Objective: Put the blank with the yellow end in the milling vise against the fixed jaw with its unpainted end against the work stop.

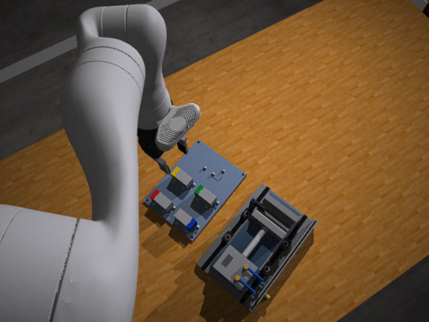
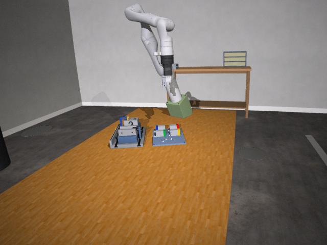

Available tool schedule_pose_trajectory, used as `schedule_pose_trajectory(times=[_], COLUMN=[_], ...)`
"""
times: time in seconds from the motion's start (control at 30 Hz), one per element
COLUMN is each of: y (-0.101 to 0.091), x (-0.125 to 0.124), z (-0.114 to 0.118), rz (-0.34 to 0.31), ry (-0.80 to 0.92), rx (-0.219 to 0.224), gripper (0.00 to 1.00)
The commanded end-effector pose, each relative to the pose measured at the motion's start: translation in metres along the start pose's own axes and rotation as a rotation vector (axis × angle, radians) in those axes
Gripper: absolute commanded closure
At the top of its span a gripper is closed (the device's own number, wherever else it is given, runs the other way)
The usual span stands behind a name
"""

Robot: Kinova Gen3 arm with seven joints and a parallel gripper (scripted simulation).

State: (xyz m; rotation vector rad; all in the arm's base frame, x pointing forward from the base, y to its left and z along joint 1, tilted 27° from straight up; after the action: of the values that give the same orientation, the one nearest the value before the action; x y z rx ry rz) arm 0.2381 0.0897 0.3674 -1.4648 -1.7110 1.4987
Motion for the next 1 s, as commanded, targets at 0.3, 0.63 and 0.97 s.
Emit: schedule_pose_trajectory(times=[0.3,0.63,0.97], y=[-0.0036,-0.0022,0.0018], x=[-0.0002,0.0008,0.0028], z=[-0.0021,-0.0021,-0.0013], rz=[-0.004,-0.005,-0.005], ry=[0.004,0.005,0.006], rx=[-0.009,-0.01,-0.011], gripper=[0.0,0.0,0.0])
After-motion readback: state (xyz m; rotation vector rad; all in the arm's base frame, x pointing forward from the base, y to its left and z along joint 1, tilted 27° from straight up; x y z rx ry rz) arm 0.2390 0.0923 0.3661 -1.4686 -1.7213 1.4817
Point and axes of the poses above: the point where the finger pads meet when closed, its own y axis out along the fingers, its own z axis across the jaws, x = y × z, the point moved 6 cm from there along -y, back along the fingers, and after that the axes turned 2 degrees about -y, right-handed, at the moved point
